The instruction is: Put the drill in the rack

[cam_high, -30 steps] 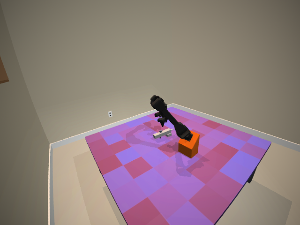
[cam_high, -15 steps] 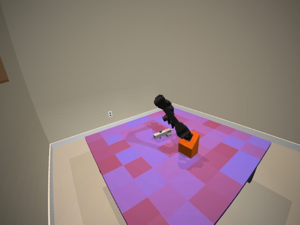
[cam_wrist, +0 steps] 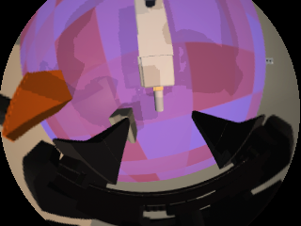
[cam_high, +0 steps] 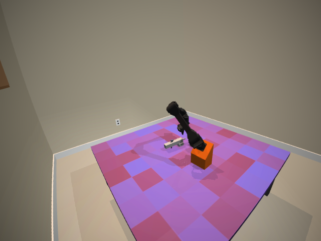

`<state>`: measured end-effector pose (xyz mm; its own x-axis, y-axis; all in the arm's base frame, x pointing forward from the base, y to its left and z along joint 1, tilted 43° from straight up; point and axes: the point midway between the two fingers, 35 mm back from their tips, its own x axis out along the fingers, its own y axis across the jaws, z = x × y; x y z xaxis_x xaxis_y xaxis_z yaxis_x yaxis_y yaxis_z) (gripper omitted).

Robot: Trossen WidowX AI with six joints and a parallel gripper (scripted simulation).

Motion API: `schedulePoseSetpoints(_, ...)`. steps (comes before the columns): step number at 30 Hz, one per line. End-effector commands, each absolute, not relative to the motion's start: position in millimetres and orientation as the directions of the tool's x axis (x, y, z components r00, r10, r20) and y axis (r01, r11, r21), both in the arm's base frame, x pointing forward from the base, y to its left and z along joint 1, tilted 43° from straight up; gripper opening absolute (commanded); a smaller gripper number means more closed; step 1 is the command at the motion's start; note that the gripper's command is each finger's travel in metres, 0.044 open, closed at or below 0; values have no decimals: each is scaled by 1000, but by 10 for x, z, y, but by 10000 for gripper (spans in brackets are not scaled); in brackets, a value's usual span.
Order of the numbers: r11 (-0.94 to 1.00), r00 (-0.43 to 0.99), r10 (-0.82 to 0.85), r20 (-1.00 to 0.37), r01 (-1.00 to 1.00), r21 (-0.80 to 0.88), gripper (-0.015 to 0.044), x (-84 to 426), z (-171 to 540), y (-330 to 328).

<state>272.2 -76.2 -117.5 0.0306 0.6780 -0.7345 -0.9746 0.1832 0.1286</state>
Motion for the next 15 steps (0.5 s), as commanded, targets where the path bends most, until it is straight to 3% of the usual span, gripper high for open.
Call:
schedulePoseSetpoints(1, 178, 29, 676, -737, -976, 124, 440, 2716, -1183, -767)
schedulePoseSetpoints(15, 179, 30, 676, -737, -976, 124, 440, 2743, -1288, -611)
